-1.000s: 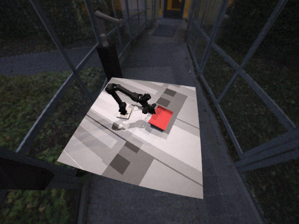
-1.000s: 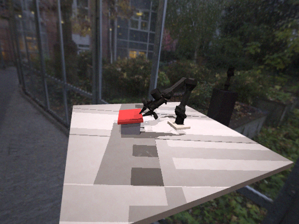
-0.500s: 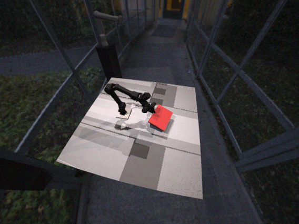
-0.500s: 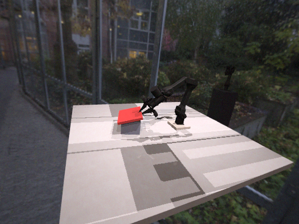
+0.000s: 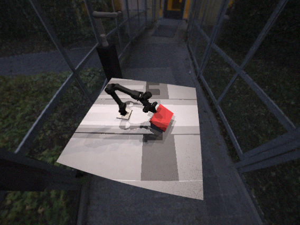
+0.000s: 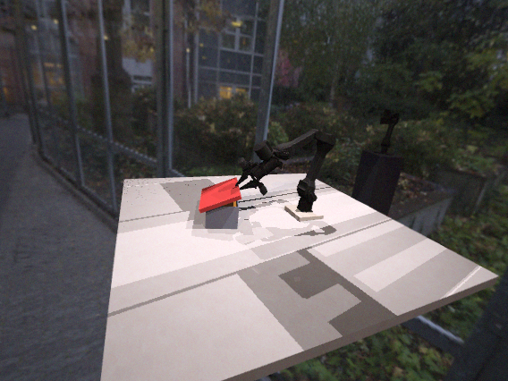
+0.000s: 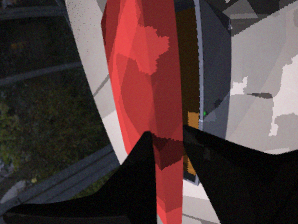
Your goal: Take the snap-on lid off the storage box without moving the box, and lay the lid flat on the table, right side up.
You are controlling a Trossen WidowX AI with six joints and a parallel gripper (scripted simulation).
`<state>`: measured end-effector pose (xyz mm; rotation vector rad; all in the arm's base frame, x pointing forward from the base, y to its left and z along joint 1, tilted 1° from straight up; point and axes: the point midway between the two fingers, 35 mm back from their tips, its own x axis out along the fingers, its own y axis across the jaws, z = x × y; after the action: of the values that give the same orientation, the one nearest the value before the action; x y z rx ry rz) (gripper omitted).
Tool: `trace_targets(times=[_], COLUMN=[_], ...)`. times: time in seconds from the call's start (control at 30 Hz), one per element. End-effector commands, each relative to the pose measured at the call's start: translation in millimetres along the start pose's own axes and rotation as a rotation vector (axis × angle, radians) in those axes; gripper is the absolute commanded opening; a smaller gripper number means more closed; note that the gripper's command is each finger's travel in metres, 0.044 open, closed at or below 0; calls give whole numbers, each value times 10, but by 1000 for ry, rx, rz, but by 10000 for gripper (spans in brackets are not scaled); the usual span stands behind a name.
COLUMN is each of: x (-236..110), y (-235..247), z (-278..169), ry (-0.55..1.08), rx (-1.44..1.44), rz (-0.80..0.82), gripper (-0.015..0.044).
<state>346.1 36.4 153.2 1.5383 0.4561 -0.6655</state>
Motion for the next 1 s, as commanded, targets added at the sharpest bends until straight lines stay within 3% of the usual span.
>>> trace_targets(times=[0.0,0.97], x=[-34,-171], y=[115,498], z=[-12,-10], ry=[5,5], rx=[2,2], rz=[15,16], gripper=[0,0])
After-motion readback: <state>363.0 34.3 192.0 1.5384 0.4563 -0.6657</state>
